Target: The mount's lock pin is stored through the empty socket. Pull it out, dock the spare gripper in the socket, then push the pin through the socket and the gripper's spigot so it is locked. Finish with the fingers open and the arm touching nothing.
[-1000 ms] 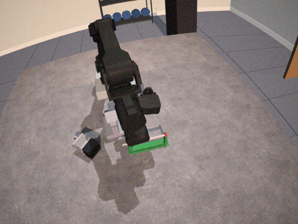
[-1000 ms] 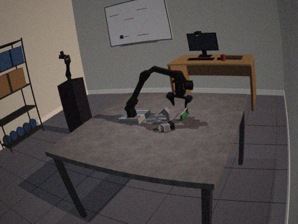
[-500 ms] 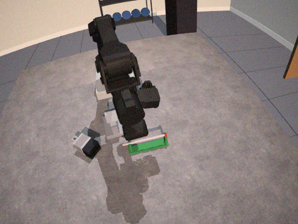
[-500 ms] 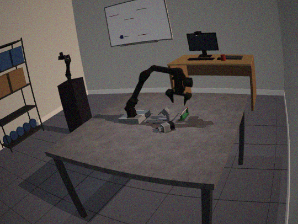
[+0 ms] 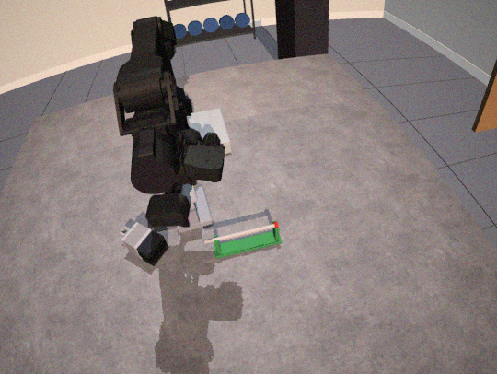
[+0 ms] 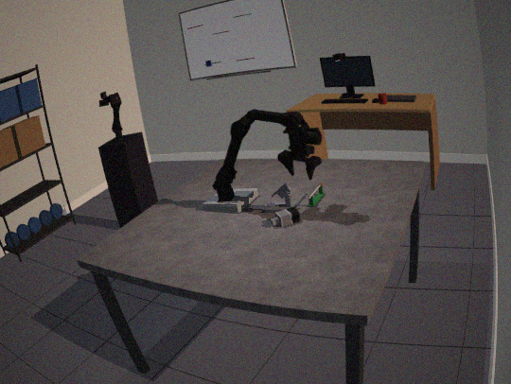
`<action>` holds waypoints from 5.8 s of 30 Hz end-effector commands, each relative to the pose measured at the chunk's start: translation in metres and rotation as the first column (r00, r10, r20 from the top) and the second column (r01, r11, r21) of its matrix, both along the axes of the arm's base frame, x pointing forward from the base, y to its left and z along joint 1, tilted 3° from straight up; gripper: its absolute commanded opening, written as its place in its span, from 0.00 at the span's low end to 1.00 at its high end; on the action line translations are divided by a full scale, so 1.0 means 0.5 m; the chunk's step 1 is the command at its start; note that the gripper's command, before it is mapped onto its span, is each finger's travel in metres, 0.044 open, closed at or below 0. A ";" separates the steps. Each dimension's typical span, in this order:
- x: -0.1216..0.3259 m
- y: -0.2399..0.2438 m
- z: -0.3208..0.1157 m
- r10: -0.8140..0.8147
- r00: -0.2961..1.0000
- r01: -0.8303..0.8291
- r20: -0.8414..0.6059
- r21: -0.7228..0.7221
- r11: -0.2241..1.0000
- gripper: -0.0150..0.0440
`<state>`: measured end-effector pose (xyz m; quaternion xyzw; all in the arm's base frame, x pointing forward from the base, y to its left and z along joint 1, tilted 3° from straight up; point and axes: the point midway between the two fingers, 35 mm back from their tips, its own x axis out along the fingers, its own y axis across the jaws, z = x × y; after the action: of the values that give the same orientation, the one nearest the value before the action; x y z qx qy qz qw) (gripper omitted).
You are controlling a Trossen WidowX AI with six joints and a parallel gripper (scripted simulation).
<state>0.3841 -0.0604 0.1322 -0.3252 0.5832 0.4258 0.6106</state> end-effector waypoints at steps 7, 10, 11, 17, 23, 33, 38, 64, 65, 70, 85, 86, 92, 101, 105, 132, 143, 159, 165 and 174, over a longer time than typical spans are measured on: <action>-0.094 -0.235 -0.029 -0.441 0.897 0.441 0.026 -0.124 0.889 1.00; -0.094 -0.235 -0.029 -0.441 0.897 0.441 0.026 -0.124 0.889 1.00; -0.094 -0.235 -0.031 -0.441 0.897 0.441 0.026 -0.124 0.889 1.00; -0.092 -0.235 -0.078 -0.441 0.897 0.441 0.026 -0.124 0.889 1.00; -0.096 -0.232 -0.143 -0.441 0.897 0.441 0.026 -0.124 0.889 1.00; -0.100 -0.230 -0.180 -0.441 0.897 0.441 0.025 -0.124 0.889 1.00; -0.100 -0.229 -0.196 -0.441 0.897 0.441 0.025 -0.124 0.889 1.00; -0.106 -0.225 -0.277 -0.441 0.897 0.441 0.025 -0.124 0.889 1.00; -0.106 -0.225 -0.278 -0.441 0.897 0.441 0.025 -0.124 0.889 1.00; -0.106 -0.225 -0.278 -0.441 0.897 0.441 0.025 -0.124 0.889 0.96; -0.106 -0.225 -0.276 -0.441 0.897 0.441 0.025 -0.124 0.889 0.52; -0.105 -0.226 -0.272 -0.441 0.897 0.441 0.025 -0.124 0.889 0.48; -0.103 -0.228 -0.219 -0.441 0.897 0.441 0.025 -0.124 0.889 0.25; -0.105 -0.228 -0.178 -0.441 0.897 0.441 0.025 -0.124 0.889 0.25; -0.107 -0.226 -0.193 -0.472 0.881 0.470 0.012 -0.122 0.874 0.25; -0.116 -0.230 -0.190 -0.922 0.386 0.913 0.009 -0.144 0.381 0.25; -0.119 -0.231 -0.189 -0.993 0.118 0.982 0.012 -0.153 0.115 0.25; -0.125 -0.234 -0.188 -0.959 -0.282 0.946 0.020 -0.163 -0.281 0.25; -0.127 -0.235 -0.187 -0.906 -0.423 0.892 0.024 -0.165 -0.421 0.25; -0.130 -0.236 -0.186 -0.787 -0.617 0.773 0.030 -0.168 -0.612 0.25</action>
<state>0.3186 -0.1770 0.0341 0.3556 0.6295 -0.3422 0.6001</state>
